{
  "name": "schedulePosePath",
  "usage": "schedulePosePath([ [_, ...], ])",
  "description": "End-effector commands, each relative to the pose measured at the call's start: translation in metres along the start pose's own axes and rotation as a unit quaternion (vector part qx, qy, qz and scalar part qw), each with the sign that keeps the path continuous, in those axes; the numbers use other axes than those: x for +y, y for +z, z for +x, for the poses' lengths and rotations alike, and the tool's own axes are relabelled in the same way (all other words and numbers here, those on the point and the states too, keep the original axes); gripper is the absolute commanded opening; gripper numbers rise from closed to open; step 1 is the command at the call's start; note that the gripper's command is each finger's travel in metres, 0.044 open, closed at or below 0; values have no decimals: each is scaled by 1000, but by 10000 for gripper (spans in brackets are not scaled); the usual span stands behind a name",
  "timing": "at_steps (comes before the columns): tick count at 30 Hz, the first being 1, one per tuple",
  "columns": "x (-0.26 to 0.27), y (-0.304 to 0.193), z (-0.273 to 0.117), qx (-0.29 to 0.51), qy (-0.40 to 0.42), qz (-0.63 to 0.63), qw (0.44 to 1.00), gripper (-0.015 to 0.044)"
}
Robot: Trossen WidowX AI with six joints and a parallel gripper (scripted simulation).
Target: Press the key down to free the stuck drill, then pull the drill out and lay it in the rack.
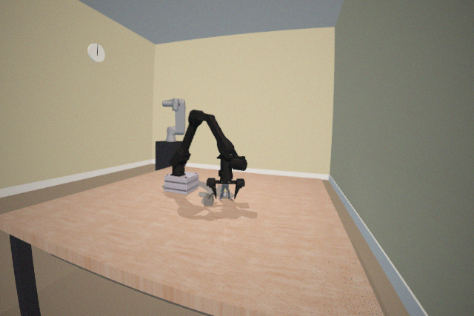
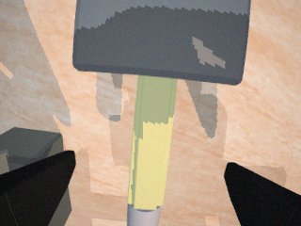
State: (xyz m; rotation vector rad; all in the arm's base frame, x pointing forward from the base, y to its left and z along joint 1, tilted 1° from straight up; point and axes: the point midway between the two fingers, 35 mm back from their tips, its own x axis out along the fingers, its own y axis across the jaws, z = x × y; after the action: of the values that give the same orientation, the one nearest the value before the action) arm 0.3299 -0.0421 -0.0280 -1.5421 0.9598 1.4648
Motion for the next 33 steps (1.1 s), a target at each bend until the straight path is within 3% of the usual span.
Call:
schedulePosePath([
  [1, 2, 2, 2, 0, 2, 2, 1000, 440],
  [4, 3, 2, 2, 0, 2, 2, 1000, 440],
  [19, 0, 1, 1, 0, 0, 0, 1000, 46],
  [26, 0, 1, 1, 0, 0, 0, 1000, 0],
  [33, 2, 1, -2, 0, 2, 2, 1000, 0],
])
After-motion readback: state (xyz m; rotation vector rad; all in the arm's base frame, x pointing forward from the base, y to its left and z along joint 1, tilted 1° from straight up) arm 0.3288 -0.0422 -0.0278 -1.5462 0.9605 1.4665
